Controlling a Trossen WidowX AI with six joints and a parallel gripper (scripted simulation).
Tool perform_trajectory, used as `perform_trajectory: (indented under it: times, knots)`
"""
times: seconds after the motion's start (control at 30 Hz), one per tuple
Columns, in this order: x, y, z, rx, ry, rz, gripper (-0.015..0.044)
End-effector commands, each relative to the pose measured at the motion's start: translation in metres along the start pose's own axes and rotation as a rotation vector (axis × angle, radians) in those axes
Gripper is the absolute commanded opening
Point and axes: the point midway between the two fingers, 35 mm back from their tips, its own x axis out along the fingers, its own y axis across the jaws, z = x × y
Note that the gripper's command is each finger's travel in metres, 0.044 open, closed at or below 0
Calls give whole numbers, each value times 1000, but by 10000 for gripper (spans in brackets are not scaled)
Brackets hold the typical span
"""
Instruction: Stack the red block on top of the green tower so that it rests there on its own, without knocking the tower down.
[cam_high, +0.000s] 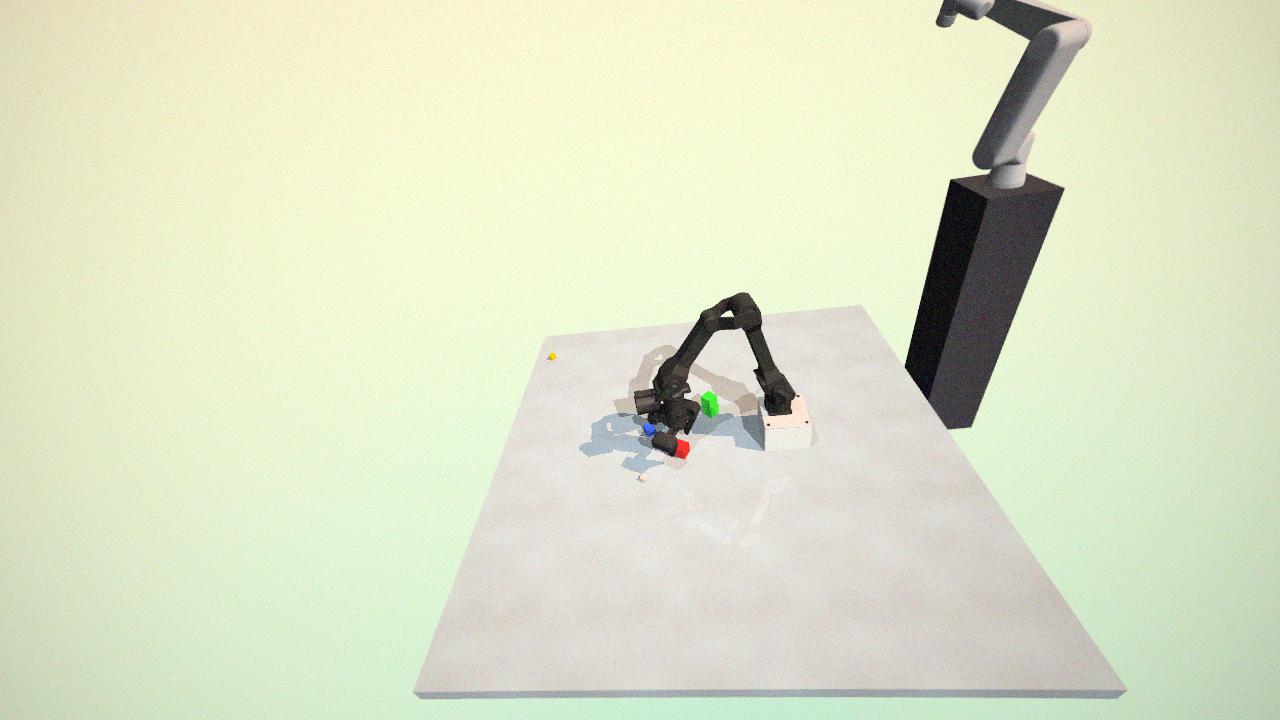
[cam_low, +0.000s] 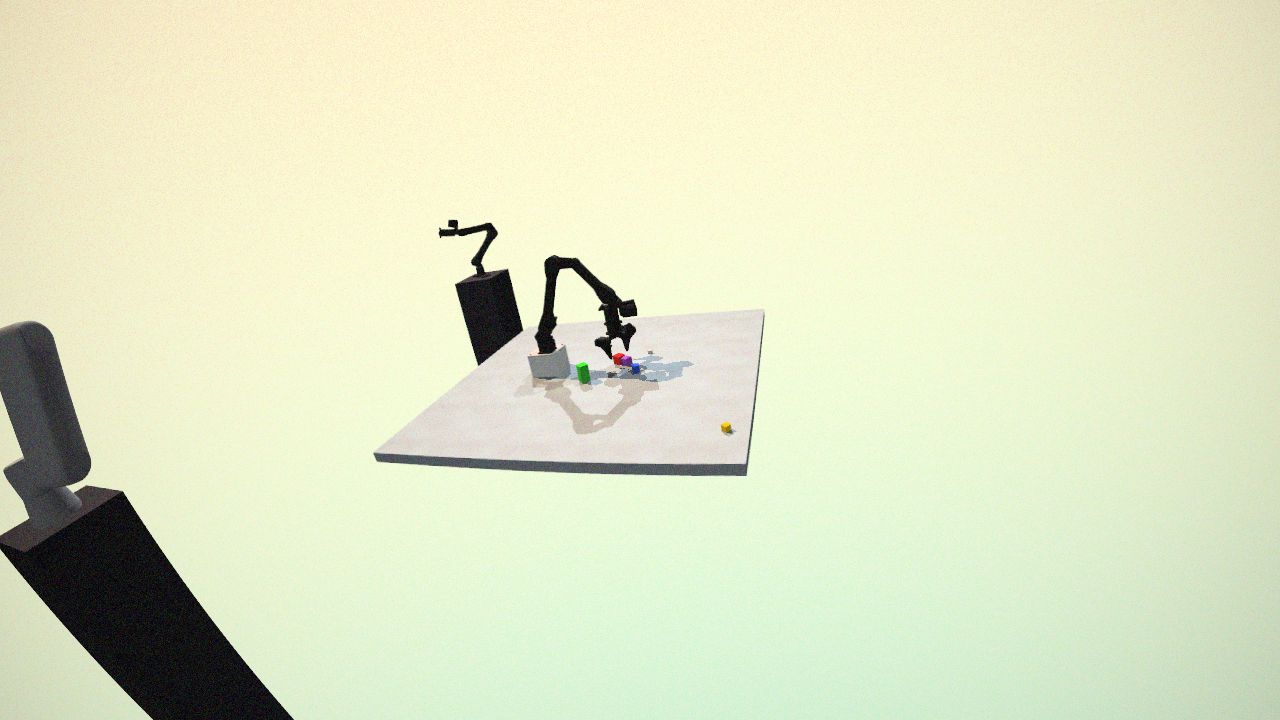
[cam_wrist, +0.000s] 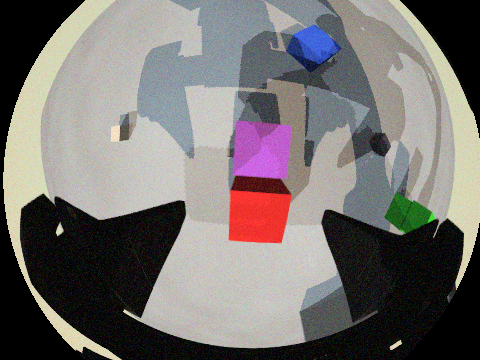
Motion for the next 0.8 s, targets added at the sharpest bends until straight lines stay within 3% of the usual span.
perform_trajectory:
  times: [0.0,0.77]
  knots:
    - [8,-1,-3,5,8,0,440]
    - [28,-2,-4,5,8,-1,440]
